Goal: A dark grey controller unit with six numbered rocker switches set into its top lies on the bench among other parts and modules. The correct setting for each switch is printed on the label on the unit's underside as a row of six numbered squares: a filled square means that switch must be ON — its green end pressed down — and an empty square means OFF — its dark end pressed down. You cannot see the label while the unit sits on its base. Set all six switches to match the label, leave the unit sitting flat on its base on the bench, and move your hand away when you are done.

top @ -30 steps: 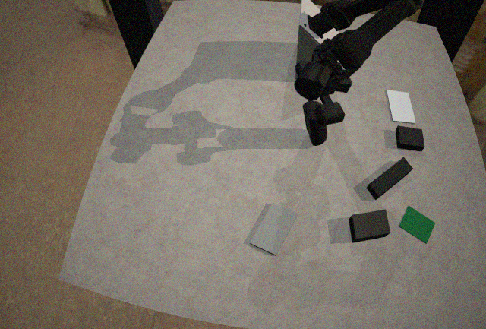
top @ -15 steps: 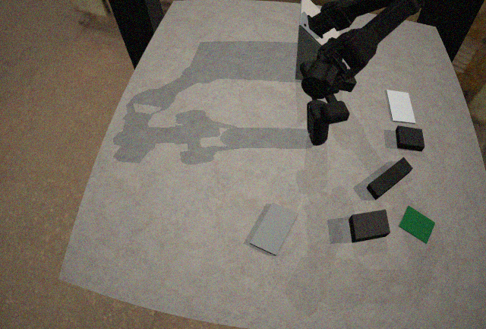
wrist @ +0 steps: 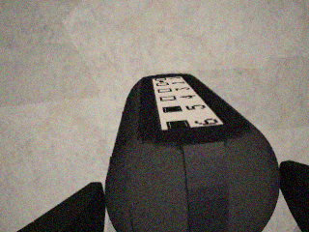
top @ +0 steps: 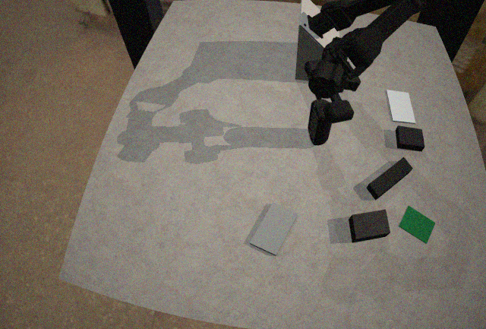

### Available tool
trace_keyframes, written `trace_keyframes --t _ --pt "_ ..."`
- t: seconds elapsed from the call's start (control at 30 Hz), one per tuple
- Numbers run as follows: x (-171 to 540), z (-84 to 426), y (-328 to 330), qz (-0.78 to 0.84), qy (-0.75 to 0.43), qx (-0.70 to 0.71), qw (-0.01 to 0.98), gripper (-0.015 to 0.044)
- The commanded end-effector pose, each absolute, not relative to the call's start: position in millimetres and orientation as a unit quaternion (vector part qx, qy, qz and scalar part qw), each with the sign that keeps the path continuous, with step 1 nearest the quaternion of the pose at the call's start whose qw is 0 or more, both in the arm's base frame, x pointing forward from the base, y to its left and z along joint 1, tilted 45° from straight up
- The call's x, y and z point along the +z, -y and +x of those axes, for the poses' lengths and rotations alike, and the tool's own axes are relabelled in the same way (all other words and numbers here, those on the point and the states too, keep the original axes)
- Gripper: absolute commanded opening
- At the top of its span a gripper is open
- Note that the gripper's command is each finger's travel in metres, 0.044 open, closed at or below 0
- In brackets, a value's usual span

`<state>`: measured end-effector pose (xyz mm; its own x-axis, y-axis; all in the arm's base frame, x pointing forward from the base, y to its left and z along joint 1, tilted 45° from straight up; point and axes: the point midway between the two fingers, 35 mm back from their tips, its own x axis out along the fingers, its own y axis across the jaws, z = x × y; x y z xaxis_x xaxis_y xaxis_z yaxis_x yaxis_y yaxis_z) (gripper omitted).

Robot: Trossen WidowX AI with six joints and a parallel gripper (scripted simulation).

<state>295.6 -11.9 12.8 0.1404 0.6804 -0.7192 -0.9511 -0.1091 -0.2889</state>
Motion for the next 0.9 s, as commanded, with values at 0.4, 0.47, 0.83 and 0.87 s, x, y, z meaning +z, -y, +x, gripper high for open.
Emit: trace_keyframes --t 0.4,0.47,0.83,0.87 --pt "21.1 290.8 -2.8 -0.389 -0.169 0.635 0.646 0.0338" --pt "22.0 290.4 -4.1 -0.389 -0.169 0.635 0.646 0.0338" --pt "26.6 288.1 -11.6 -0.389 -0.169 0.635 0.646 0.0338" --pt "27.0 287.9 -12.2 -0.389 -0.169 0.635 0.646 0.0338"
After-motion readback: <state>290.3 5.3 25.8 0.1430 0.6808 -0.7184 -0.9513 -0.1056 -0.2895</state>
